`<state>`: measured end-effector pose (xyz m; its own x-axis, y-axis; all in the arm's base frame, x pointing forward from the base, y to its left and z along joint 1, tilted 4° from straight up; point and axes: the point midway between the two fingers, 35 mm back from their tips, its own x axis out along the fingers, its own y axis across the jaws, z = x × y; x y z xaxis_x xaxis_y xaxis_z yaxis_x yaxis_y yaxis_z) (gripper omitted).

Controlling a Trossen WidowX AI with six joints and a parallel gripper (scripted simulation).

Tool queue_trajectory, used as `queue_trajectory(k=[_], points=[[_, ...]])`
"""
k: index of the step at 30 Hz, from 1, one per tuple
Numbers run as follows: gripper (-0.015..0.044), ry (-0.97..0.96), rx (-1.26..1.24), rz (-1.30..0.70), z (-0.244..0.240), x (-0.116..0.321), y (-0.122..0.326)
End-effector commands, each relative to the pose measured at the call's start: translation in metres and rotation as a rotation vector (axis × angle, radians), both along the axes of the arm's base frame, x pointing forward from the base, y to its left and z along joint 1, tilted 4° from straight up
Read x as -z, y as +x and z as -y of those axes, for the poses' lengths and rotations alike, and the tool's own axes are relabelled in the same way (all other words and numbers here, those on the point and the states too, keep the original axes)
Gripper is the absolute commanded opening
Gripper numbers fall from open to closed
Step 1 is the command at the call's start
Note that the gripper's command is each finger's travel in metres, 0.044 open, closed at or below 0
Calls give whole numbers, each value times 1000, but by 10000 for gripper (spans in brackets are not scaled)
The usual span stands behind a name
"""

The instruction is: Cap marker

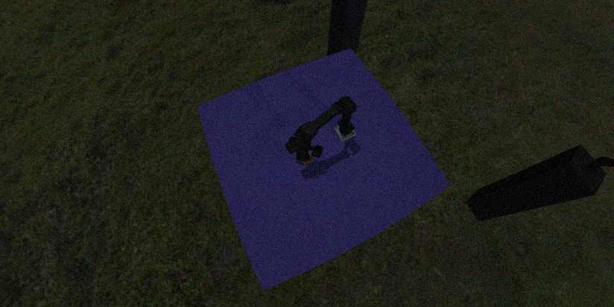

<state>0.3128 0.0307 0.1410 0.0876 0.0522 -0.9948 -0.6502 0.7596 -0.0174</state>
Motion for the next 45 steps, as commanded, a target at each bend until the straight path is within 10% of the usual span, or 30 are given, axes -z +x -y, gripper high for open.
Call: queue_trajectory(k=[1, 7, 13, 45], points=[[309, 18, 239, -21, 3, -8, -2], [151, 59, 762, -65, 8, -24, -10], [0, 60, 777, -67, 8, -25, -10], [0, 60, 777, -67, 6, 7, -8]])
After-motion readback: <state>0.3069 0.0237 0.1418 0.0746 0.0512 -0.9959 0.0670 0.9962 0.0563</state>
